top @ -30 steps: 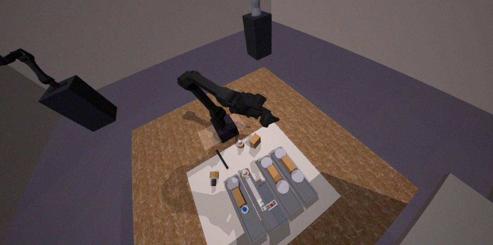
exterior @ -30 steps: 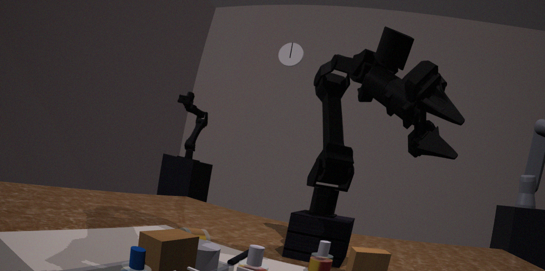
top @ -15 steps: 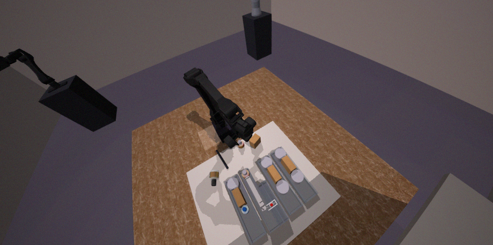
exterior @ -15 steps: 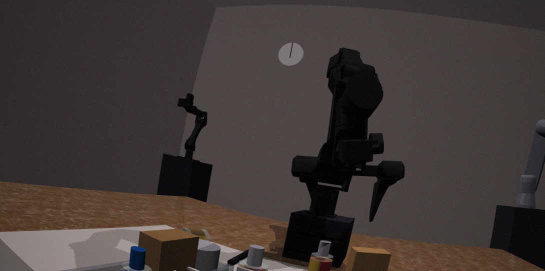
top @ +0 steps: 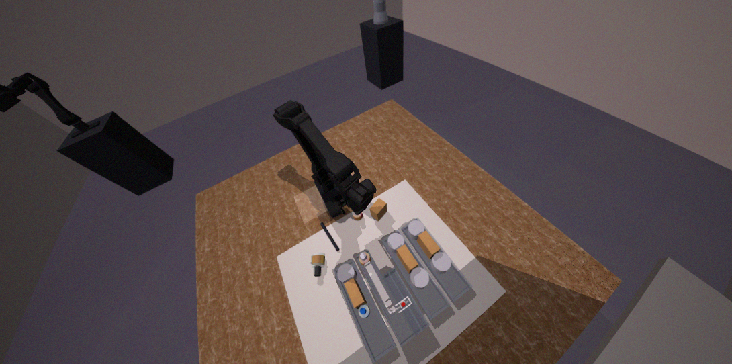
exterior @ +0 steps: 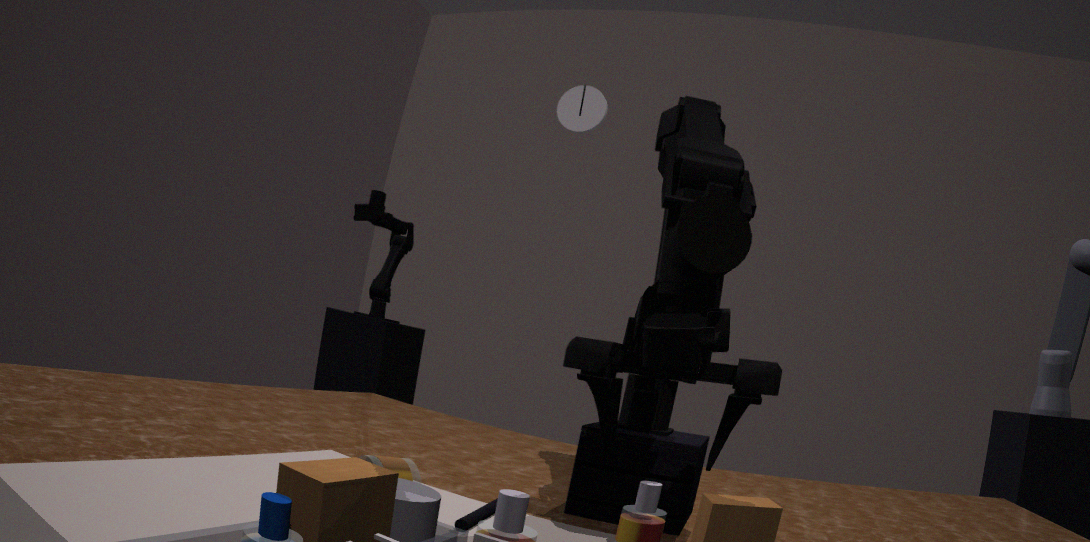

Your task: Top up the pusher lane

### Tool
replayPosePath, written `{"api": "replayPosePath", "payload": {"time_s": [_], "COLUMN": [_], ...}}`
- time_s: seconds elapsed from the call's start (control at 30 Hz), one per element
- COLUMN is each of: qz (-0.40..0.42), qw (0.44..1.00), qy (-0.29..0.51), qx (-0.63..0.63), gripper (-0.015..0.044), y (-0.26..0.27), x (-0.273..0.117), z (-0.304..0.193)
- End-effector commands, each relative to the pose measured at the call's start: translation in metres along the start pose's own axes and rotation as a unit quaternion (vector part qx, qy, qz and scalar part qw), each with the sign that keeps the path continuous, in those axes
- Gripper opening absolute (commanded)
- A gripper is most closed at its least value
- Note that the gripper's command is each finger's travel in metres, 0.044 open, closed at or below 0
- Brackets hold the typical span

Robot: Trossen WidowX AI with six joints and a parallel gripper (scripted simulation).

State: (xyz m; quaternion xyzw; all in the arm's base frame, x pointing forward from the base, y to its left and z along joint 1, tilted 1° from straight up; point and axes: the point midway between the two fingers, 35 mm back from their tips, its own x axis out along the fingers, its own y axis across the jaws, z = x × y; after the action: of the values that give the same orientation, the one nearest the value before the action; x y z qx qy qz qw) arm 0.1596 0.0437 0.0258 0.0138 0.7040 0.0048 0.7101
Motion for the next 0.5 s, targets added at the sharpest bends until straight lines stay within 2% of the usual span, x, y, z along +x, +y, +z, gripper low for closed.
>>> {"api": "replayPosePath", "payload": {"time_s": [0.0, 0.47], "qz": [-0.003, -0.003], "qw": [1.0, 1.0], "qy": [-0.001, -0.001], "qx": [0.001, 0.001], "gripper": [0.044, 0.044], "y": [-0.001, -0.001], "x": [0.014, 0.038], "z": [0.001, 0.002]}}
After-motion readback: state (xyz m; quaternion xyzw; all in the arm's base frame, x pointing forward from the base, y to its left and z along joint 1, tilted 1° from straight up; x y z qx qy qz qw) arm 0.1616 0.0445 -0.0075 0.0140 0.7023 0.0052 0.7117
